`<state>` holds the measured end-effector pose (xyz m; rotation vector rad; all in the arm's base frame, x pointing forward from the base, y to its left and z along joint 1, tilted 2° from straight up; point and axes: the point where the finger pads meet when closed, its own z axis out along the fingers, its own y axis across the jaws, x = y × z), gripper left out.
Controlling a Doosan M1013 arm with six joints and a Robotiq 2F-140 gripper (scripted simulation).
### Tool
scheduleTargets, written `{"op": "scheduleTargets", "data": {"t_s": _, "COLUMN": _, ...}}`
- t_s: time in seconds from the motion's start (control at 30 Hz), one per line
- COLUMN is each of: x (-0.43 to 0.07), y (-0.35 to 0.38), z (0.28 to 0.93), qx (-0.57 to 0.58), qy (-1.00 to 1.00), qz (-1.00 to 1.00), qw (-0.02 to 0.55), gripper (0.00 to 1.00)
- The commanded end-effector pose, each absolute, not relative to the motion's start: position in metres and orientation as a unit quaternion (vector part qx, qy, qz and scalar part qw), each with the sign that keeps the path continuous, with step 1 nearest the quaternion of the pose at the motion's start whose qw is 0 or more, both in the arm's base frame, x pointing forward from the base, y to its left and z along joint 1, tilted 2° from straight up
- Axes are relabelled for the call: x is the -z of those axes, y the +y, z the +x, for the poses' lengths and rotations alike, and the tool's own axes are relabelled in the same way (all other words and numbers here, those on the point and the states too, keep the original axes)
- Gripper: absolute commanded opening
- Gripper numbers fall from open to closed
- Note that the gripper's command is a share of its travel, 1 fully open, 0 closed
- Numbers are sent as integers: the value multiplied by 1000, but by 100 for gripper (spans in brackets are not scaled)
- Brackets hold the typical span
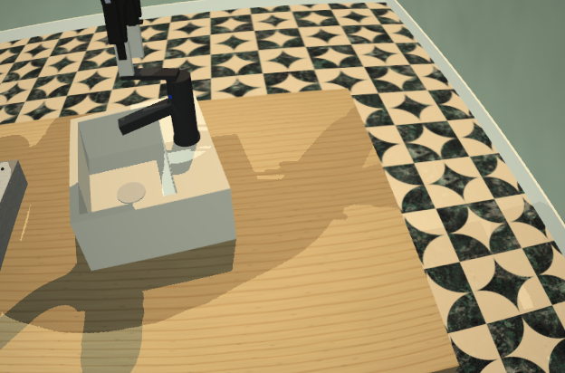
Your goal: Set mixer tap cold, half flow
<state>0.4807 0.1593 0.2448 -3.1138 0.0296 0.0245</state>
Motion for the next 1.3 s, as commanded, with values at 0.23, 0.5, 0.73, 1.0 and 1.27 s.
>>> {"op": "scheduleTargets", "data": {"t_s": 0.23, "x": -245, "y": 159, "z": 481, "qx": -8, "qy": 9, "qz": -1000, "qw": 14, "gripper": 39}}
{"op": "scheduleTargets", "data": {"t_s": 0.5, "x": -245, "y": 159, "z": 481, "qx": -8, "qy": 9, "qz": -1000, "qw": 14, "gripper": 39}}
{"op": "scheduleTargets", "data": {"t_s": 0.73, "x": -243, "y": 159, "z": 481, "qx": -8, "qy": 9, "qz": -1000, "qw": 14, "gripper": 39}}
{"op": "scheduleTargets", "data": {"t_s": 1.0, "x": -238, "y": 160, "z": 481, "qx": -8, "qy": 9, "qz": -1000, "qw": 14, "gripper": 39}}
{"op": "scheduleTargets", "data": {"t_s": 1.27, "x": -228, "y": 160, "z": 480, "qx": -8, "qy": 9, "qz": -1000, "qw": 14, "gripper": 39}}
